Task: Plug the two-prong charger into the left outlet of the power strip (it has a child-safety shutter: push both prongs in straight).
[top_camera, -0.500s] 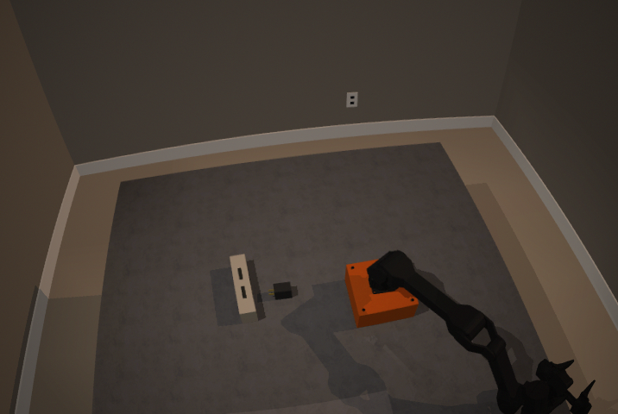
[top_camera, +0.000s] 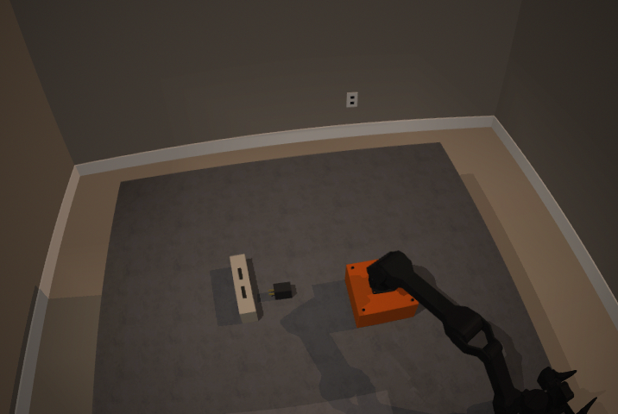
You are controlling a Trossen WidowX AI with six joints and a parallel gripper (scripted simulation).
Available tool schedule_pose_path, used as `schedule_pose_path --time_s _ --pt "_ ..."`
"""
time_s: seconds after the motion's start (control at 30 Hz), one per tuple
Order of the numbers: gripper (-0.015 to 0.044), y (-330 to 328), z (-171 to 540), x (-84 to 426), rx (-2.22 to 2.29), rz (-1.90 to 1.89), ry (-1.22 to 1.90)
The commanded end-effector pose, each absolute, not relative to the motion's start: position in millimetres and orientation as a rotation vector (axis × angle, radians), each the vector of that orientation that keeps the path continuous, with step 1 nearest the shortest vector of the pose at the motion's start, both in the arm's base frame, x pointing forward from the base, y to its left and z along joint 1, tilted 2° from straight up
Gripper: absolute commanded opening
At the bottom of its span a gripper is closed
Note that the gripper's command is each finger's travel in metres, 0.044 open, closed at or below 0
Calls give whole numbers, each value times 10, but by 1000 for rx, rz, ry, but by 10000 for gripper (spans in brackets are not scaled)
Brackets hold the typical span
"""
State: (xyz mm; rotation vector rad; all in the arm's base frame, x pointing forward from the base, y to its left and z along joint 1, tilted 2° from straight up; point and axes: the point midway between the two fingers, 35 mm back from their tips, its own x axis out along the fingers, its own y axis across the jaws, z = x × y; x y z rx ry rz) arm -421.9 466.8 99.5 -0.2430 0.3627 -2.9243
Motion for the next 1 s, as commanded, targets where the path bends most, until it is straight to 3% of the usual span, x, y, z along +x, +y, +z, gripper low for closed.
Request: schedule_pose_path --time_s 0.0,0.97 --pt "440 4834 990 -4071 -226 -2985 310" --pt "440 5885 1152 -2587 -103 -3406 134"
